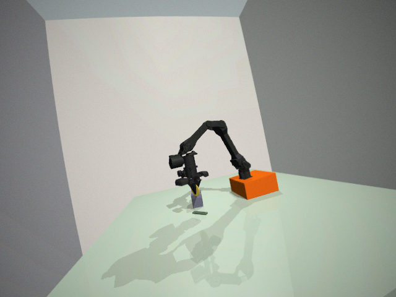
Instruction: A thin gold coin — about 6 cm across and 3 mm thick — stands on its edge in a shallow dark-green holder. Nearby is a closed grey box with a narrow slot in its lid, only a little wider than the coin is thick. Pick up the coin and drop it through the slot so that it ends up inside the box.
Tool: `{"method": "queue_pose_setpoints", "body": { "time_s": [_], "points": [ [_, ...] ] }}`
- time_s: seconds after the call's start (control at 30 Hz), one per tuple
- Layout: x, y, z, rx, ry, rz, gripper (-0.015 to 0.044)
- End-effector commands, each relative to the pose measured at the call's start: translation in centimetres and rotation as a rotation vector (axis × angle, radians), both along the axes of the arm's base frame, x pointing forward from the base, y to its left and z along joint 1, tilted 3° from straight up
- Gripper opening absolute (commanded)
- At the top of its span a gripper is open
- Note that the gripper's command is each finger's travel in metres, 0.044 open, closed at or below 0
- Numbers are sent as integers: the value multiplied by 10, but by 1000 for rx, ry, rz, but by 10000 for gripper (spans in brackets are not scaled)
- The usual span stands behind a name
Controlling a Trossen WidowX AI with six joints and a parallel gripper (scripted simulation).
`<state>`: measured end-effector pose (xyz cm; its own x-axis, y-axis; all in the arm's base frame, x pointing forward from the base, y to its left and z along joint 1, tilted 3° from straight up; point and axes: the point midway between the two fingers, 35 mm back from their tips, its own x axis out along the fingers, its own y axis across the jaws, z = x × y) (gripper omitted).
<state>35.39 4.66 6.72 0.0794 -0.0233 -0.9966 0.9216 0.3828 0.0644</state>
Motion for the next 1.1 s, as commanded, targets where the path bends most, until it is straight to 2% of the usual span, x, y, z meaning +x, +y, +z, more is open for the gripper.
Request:
{"method": "queue_pose_setpoints", "body": {
  "time_s": [0.0,0.57,1.07],
  "points": [
    [2,-1,1,10,-5,-113,0],
    [6,-5,2,56,-18,-684,0],
    [3,-27,2,56,-18,-707,0]
  ]
}}
